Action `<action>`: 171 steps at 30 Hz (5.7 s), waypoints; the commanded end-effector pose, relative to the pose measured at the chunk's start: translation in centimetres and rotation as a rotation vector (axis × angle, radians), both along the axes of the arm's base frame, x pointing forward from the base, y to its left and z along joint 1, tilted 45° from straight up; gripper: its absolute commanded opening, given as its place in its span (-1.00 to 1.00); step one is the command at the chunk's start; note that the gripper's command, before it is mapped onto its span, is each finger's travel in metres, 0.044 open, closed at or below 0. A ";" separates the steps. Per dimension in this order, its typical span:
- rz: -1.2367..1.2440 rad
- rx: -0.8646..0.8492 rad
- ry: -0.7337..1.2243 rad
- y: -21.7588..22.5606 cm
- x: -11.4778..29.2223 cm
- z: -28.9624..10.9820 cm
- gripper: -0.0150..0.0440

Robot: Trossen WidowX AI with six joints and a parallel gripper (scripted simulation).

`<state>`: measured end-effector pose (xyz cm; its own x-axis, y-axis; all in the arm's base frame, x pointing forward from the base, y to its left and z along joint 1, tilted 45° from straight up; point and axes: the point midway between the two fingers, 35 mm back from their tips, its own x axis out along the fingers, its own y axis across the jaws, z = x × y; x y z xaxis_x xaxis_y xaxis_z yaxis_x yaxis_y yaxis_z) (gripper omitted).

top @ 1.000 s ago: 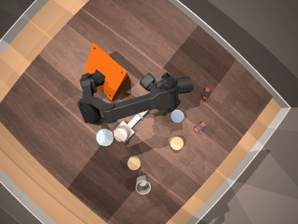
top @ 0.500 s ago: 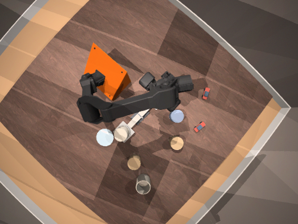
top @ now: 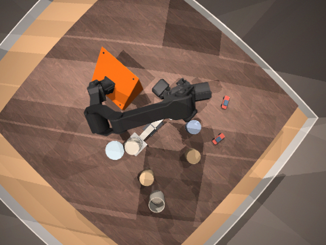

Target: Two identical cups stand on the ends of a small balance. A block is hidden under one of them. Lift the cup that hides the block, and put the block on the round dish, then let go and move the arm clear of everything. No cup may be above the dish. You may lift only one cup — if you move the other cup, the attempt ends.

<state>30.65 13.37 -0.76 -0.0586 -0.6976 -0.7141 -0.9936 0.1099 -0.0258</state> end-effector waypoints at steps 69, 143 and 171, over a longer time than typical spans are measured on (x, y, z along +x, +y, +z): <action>0.001 0.014 -0.006 1.1 -6.5 -16.7 -0.49; -0.465 0.015 -0.516 2.8 -4.5 -11.0 0.39; -1.186 -0.049 -1.170 0.5 -2.2 -7.1 0.39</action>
